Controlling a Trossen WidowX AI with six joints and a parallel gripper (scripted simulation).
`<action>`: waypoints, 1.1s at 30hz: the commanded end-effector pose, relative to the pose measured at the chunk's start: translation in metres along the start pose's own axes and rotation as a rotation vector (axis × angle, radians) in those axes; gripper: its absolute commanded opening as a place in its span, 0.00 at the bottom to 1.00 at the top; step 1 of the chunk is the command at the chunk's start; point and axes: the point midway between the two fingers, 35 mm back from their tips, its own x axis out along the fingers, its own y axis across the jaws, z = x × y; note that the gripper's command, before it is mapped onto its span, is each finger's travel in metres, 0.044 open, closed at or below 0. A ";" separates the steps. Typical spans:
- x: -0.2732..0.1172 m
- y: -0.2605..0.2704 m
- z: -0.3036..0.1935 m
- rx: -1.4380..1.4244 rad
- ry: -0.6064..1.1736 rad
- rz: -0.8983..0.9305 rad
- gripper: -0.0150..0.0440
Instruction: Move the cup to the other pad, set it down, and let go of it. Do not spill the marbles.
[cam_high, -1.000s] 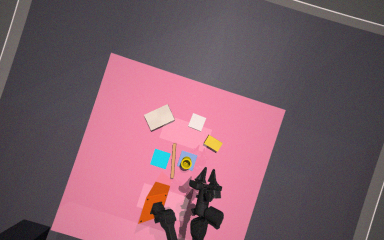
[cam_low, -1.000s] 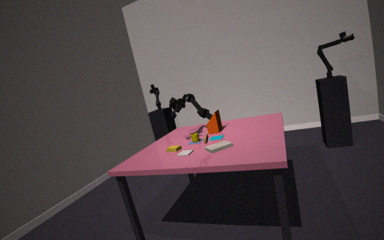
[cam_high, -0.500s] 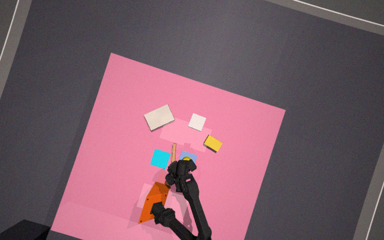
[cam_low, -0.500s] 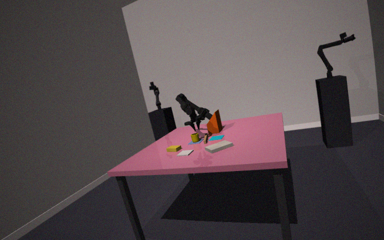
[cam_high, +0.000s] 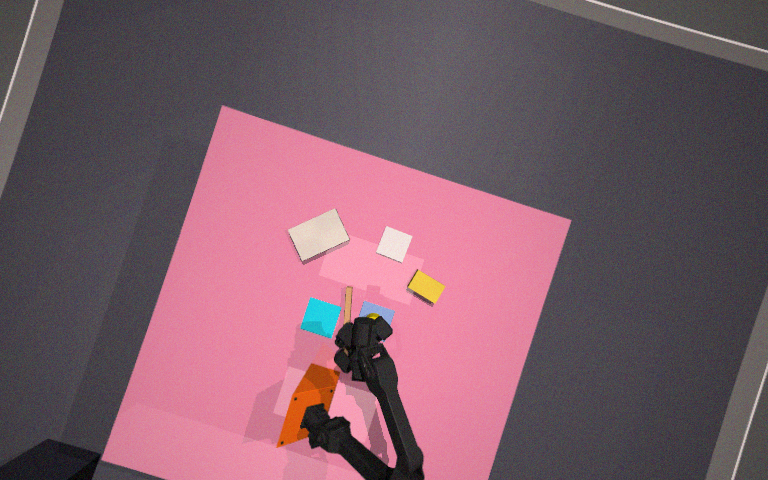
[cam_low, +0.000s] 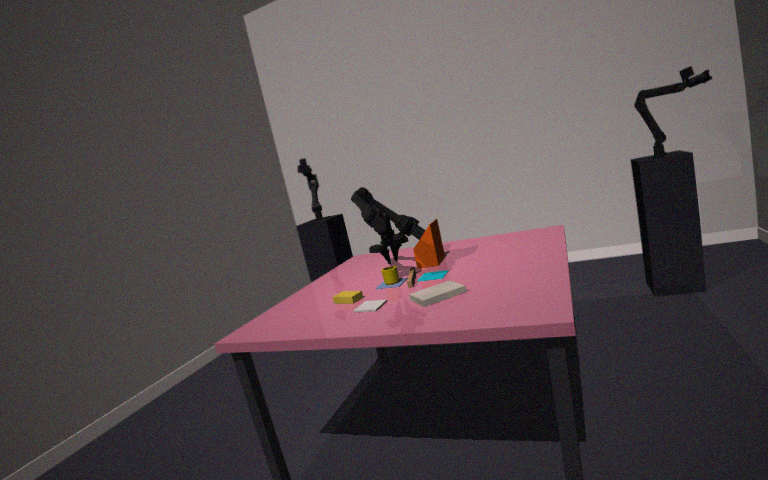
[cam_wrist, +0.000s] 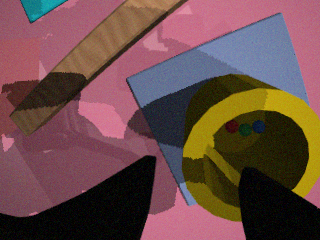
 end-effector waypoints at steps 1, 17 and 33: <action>0.007 0.000 -0.001 -0.005 0.007 0.001 0.54; 0.033 0.000 -0.001 -0.005 0.007 0.001 0.54; 0.057 0.001 -0.003 -0.005 0.011 -0.001 0.54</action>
